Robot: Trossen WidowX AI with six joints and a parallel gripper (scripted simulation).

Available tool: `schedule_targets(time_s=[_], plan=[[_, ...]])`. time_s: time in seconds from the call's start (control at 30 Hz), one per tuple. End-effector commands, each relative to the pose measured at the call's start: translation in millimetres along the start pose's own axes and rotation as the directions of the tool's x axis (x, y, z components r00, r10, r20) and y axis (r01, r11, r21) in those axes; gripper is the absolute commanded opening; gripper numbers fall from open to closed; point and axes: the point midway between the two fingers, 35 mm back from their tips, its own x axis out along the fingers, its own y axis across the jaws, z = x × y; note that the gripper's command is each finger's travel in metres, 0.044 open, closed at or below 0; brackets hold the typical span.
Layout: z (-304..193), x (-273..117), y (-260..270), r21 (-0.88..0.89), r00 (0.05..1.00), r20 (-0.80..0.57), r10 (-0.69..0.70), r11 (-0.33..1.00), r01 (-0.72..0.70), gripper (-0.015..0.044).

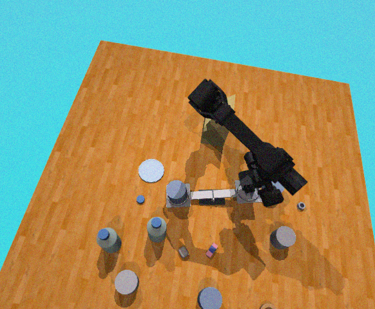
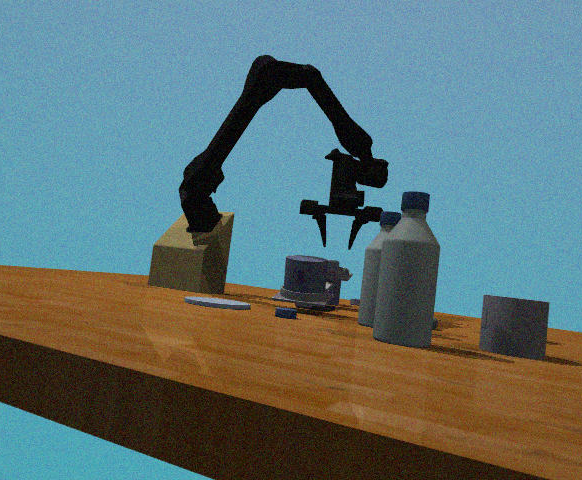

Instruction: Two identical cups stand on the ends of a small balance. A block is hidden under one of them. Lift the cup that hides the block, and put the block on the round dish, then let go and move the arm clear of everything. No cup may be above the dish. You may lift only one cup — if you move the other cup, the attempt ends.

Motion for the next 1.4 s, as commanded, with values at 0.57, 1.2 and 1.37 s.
schedule_targets(time_s=[0.57,1.2,1.37], plan=[[11,22,-7,-0.055,1.000,0.012,-0.011,0.998,0.011,0.0260],[11,50,-8,-0.054,1.000,0.014,-0.011,0.998,0.012,0.0260],[11,50,-8,-0.054,1.000,0.014,-0.011,0.998,0.012,0.0148]])
